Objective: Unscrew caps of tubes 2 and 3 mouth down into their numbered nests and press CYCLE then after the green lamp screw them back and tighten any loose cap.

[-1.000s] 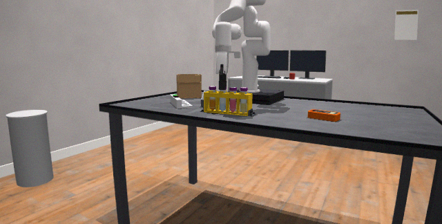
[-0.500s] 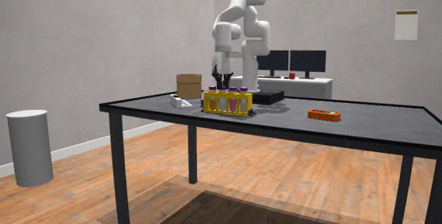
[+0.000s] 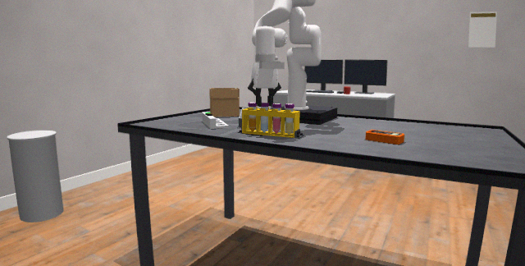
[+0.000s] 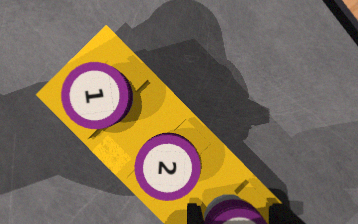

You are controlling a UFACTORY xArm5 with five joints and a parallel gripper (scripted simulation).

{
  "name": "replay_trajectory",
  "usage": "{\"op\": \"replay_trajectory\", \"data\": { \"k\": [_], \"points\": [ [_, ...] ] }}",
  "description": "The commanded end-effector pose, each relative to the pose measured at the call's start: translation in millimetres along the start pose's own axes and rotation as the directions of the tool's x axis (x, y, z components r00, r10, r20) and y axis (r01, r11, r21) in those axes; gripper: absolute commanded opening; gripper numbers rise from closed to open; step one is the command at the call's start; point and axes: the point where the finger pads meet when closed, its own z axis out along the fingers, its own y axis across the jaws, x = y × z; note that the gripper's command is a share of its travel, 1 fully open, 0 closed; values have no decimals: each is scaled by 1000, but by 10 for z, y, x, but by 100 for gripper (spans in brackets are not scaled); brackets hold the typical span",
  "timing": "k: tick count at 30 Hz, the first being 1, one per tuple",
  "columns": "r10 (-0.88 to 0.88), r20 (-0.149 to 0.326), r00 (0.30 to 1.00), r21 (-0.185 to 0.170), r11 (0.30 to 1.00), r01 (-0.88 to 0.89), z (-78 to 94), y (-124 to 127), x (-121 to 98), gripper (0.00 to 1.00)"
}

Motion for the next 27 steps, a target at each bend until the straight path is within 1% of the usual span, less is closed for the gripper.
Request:
{"op": "replay_trajectory", "data": {
  "k": [1,9,11,13,14,16,18,20,23,27],
  "points": [
    [1,-7,1000,1,1000,-1,-15,10,10,46],
    [1,-7,1000,1,1000,-1,-15,10,10,46],
    [-165,-7,986,0,986,165,-19,10,10,46],
    [-165,-7,986,0,986,165,-19,10,10,46],
    [-247,-7,969,-1,969,247,-19,10,10,46],
    [-404,-7,915,-2,915,404,-19,10,10,46],
    [-508,-6,861,-3,861,508,-19,10,10,46],
    [-609,-6,793,-4,793,609,-19,10,10,46],
    [-743,-5,670,-5,670,743,-19,10,10,46],
    [-882,-4,472,-6,472,882,-19,10,10,46]
  ]
}}
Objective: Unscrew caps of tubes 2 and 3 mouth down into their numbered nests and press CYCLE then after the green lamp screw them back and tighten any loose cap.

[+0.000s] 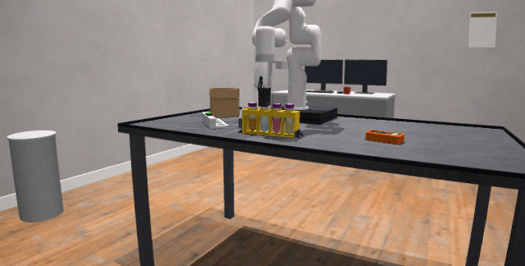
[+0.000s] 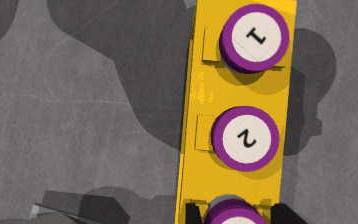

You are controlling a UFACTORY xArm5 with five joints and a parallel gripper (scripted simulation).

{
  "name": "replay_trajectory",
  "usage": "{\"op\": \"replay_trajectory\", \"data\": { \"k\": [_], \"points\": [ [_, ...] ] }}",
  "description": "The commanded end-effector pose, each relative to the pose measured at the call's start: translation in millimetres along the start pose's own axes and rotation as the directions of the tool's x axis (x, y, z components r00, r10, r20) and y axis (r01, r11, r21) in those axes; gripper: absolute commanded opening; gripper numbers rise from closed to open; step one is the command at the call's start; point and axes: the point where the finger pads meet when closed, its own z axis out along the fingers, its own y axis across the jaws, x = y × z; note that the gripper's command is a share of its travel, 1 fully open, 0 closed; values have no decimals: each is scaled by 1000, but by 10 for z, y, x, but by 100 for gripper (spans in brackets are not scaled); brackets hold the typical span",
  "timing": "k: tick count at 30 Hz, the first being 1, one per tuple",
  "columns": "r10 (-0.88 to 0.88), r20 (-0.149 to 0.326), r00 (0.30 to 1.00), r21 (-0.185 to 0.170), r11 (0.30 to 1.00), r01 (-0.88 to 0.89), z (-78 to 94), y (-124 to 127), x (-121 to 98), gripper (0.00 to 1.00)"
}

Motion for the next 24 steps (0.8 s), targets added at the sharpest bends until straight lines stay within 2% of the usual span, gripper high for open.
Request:
{"op": "replay_trajectory", "data": {
  "k": [1,3,5,9,15,16,24],
  "points": [
    [-276,-4,961,-5,961,276,-14,14,-2,46],
    [-276,-4,961,-5,961,276,-14,14,-2,46],
    [-450,-3,893,-6,893,450,-14,14,-2,46],
    [-641,-1,767,-6,767,641,-14,14,-2,46],
    [-651,-1,759,-6,759,651,-14,14,-2,46],
    [-651,-1,759,-6,759,651,-14,14,-2,0],
    [-651,-1,759,-6,759,651,-14,14,-2,0]
  ]
}}
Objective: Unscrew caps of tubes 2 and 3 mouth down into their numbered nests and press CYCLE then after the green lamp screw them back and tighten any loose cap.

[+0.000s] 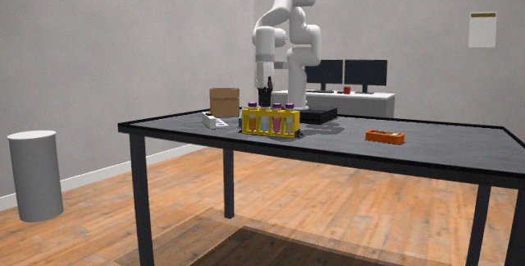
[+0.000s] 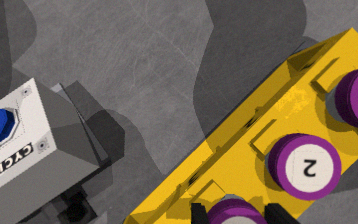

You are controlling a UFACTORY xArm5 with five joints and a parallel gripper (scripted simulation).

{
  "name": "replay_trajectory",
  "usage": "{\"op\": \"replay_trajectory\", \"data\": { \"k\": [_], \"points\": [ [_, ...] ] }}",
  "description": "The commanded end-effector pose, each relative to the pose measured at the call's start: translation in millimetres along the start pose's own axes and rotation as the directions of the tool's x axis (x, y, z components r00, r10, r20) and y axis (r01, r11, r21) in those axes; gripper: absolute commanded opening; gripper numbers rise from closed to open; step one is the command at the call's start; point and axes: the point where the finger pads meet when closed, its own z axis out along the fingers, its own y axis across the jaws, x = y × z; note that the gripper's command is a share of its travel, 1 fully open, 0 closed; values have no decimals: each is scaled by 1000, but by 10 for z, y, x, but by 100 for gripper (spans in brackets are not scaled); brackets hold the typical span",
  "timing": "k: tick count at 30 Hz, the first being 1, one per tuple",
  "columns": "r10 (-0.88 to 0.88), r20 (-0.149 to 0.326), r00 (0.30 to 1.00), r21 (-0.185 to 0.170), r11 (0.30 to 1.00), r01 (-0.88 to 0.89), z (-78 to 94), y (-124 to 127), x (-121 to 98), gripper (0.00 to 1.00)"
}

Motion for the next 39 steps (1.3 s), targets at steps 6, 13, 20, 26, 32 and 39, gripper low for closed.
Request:
{"op": "replay_trajectory", "data": {
  "k": [6,13,20,26,32,39],
  "points": [
    [0,-1,1000,-7,1000,0,-13,9,-10,0],
    [247,-3,969,-6,969,-247,-11,9,-10,0],
    [564,-5,825,-5,825,-564,-8,9,-10,0],
    [783,-6,622,-3,622,-783,-6,9,-10,0],
    [891,-6,454,-2,454,-891,-4,9,-10,0],
    [993,-7,121,0,121,-993,-1,9,-10,0]
  ]
}}
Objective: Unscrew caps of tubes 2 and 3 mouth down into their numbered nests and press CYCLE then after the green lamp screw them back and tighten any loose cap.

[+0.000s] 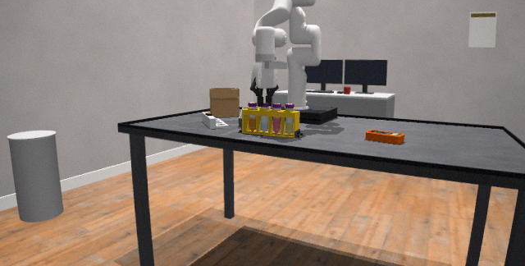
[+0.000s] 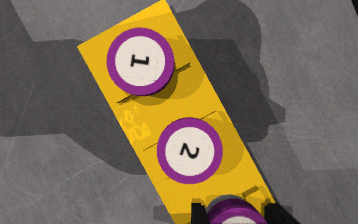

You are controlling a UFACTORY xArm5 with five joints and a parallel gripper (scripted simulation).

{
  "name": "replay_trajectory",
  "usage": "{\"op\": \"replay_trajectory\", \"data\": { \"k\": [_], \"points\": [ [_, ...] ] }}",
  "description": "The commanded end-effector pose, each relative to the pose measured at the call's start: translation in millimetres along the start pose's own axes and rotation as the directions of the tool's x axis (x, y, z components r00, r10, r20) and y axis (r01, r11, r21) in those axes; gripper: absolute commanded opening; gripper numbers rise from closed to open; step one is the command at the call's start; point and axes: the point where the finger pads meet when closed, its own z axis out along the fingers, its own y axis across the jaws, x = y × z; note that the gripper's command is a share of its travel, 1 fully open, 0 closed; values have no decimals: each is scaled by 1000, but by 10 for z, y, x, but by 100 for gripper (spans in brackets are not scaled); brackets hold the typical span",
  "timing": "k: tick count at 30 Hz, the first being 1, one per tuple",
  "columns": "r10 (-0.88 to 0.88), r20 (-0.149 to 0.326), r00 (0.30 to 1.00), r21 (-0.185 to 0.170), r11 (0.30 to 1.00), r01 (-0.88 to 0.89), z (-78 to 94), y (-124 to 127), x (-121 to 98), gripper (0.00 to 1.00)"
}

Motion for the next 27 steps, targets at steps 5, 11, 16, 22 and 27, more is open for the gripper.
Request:
{"op": "replay_trajectory", "data": {
  "k": [5,11,16,22,27],
  "points": [
    [275,-7,962,1,962,-275,-8,12,6,0],
    [275,-7,962,1,962,-275,-8,12,6,46],
    [275,-7,962,1,962,-275,-8,12,6,46],
    [194,-7,981,0,981,-194,-13,12,6,46],
    [-55,-7,998,-2,998,55,-13,12,6,46]
  ]
}}
